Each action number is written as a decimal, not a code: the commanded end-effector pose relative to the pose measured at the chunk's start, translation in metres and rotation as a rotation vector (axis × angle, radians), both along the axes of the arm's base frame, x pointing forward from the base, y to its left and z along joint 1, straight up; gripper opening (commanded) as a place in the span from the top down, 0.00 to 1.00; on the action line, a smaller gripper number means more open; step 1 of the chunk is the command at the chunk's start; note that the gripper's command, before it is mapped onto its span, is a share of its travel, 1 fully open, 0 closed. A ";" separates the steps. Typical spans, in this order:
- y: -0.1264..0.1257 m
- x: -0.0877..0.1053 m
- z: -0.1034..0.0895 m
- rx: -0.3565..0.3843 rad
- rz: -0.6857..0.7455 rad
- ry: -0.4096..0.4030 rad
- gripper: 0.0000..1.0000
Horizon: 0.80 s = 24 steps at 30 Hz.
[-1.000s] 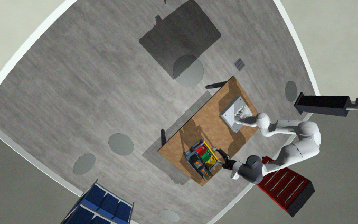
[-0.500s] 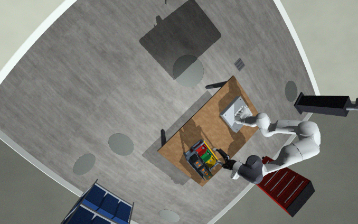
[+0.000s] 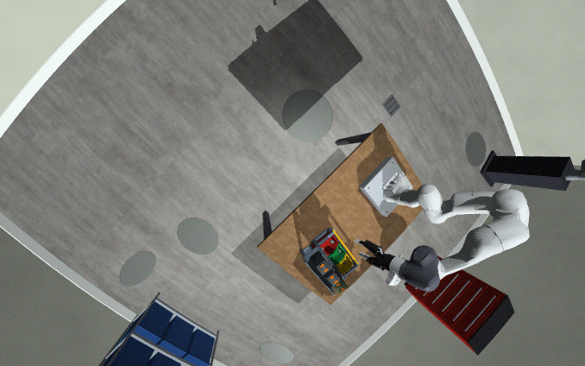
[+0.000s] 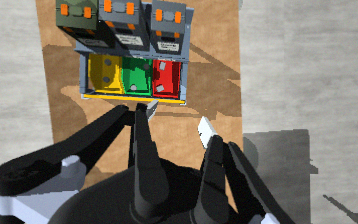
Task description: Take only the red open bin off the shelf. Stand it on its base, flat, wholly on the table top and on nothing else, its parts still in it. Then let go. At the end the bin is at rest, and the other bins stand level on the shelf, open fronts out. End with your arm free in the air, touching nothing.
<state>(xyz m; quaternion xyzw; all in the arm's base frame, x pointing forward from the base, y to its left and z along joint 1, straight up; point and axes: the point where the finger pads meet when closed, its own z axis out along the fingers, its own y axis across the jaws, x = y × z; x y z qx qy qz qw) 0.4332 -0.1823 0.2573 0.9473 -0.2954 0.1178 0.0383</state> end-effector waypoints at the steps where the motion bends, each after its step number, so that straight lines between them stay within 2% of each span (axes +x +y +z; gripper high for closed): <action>1: -0.001 -0.003 -0.001 0.000 0.000 0.006 0.43; 2: -0.001 -0.003 -0.001 0.000 0.000 0.006 0.43; 7: 0.046 -0.002 0.019 0.069 -0.248 -0.034 0.43; 19: 0.046 -0.002 0.019 0.069 -0.248 -0.034 0.43; 20: 0.055 -0.001 0.023 0.069 -0.233 -0.039 0.43; 24: 0.092 -0.003 0.038 0.124 -0.432 -0.067 0.43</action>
